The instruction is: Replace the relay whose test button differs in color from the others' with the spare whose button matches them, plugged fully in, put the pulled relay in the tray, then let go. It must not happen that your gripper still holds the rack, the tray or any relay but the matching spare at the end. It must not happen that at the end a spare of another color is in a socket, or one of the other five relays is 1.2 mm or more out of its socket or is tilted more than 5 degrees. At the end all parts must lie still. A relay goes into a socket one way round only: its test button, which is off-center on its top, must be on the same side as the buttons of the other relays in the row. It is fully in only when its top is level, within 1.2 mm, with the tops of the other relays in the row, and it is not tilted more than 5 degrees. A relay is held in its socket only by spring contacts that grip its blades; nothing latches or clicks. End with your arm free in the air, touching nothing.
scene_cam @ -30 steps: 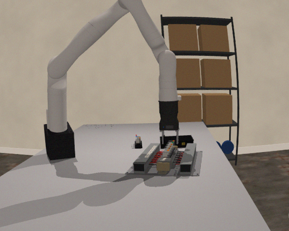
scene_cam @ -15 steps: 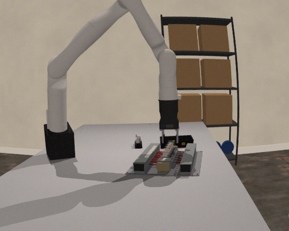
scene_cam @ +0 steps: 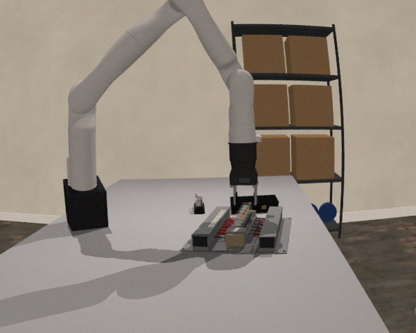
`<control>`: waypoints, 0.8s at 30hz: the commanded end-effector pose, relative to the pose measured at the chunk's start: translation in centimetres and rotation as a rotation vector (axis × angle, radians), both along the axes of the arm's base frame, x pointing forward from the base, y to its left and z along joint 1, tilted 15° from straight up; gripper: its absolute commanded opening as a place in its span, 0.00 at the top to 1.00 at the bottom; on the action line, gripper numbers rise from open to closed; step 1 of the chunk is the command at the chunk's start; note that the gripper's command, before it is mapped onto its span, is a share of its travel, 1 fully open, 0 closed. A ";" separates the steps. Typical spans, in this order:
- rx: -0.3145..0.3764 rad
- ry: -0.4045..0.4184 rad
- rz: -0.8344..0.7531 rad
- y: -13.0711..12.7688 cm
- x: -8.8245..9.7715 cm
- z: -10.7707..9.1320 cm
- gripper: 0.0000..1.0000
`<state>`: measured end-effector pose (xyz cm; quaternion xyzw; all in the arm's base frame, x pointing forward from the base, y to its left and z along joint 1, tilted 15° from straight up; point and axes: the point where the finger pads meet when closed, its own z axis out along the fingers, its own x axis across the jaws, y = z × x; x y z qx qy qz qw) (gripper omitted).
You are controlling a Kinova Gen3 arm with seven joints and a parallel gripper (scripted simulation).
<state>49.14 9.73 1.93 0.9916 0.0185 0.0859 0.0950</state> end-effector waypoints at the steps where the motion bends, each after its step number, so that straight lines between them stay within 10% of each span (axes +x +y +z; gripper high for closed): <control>1: 0.001 -0.002 0.000 0.1 0.0 0.1 0.00; 24: 0.001 -0.002 0.001 0.1 0.1 -0.2 0.00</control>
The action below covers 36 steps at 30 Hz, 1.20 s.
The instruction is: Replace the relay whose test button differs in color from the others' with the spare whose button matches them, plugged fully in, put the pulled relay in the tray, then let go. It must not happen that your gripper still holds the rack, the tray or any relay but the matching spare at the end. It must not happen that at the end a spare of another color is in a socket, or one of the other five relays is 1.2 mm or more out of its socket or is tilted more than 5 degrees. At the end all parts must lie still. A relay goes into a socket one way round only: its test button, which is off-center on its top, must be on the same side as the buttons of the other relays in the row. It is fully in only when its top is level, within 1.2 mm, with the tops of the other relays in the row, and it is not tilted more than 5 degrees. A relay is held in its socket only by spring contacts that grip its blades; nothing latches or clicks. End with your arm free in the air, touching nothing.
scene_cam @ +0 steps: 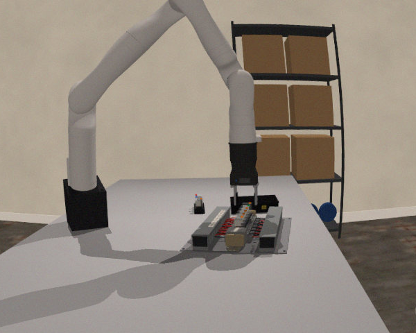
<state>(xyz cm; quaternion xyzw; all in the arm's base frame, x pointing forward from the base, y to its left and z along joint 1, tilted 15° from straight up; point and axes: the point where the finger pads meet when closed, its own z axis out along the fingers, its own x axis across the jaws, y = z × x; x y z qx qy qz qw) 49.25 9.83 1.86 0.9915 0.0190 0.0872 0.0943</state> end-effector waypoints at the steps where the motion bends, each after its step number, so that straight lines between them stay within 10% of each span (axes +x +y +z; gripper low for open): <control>1: 0.000 0.000 -0.001 -0.1 0.0 -0.1 0.00; 36: 0.000 -0.001 0.000 -0.2 0.4 -1.5 0.00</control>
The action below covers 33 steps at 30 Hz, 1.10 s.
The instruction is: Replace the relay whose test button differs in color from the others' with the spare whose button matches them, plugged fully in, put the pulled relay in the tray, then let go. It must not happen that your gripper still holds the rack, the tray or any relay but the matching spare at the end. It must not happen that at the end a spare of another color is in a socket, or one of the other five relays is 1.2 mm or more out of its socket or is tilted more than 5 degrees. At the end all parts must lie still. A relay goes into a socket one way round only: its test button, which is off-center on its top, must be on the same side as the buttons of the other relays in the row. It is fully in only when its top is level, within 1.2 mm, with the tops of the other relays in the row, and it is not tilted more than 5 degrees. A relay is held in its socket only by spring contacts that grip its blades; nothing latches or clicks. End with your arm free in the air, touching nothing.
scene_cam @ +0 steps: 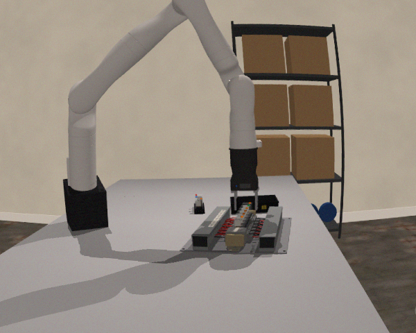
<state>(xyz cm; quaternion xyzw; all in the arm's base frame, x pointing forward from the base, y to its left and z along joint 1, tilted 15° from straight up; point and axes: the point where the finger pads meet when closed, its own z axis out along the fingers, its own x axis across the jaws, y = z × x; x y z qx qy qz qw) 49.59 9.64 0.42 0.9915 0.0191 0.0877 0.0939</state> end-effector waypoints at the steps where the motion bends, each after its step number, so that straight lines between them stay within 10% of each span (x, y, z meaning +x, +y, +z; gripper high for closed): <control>1: -0.001 0.001 -0.001 -0.1 0.0 -0.1 0.00; 33: 0.000 0.000 0.000 -0.5 0.3 -1.9 0.00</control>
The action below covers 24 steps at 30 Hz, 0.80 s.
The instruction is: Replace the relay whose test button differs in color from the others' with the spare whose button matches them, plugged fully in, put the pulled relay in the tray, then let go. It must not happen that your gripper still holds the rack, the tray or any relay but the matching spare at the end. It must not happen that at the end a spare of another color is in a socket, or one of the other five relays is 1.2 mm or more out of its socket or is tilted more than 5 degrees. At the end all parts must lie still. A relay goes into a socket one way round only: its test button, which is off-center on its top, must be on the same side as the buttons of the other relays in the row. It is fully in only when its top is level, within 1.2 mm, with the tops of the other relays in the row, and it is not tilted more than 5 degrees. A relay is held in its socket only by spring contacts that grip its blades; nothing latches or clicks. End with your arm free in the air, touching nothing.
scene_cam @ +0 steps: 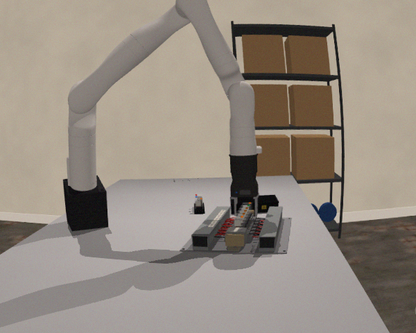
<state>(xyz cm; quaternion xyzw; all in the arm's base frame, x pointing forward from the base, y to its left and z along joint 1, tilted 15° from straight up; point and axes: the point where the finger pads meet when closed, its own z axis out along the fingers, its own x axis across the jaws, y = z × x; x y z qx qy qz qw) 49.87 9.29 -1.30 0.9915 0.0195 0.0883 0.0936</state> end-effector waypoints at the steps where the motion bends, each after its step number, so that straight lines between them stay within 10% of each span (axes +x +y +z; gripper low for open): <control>1: -0.001 0.001 -0.001 -0.1 0.0 -0.2 0.00; 24: -0.001 0.002 -0.002 -0.2 -0.1 -0.3 0.00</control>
